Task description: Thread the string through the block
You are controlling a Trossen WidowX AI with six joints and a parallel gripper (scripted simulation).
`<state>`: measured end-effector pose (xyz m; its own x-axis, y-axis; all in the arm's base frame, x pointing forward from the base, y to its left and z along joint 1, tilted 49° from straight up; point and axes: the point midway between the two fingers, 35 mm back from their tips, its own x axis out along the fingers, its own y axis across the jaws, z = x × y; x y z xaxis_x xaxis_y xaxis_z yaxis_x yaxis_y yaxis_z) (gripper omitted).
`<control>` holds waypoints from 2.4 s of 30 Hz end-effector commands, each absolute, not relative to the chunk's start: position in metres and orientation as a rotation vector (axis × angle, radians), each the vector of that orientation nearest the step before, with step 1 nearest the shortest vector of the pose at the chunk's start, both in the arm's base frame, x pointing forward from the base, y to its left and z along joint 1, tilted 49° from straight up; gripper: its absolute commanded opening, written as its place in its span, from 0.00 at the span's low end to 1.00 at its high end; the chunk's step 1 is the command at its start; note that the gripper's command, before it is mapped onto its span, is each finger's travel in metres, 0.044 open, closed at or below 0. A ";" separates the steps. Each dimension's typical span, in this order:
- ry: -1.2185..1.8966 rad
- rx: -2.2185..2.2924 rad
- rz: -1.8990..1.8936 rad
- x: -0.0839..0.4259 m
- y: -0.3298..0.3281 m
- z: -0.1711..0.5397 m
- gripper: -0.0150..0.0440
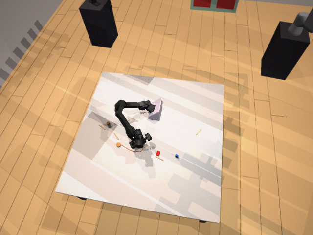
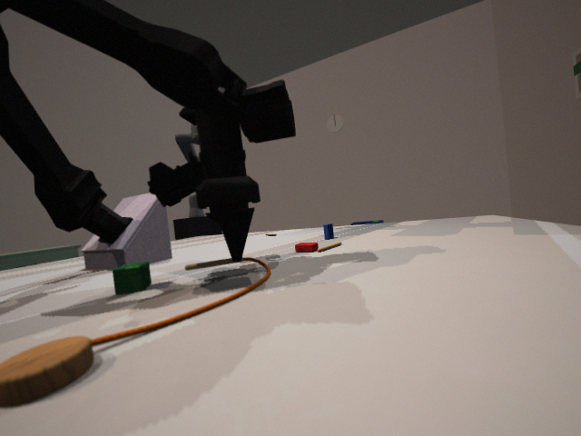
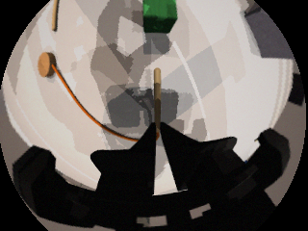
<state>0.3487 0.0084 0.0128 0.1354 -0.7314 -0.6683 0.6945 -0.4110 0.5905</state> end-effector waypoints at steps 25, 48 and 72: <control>-0.040 1.228 -1.565 0.318 -0.014 0.027 0.25; -0.037 1.231 -1.562 0.305 -0.023 0.034 0.25; -0.037 1.229 -1.562 0.286 -0.038 0.047 0.25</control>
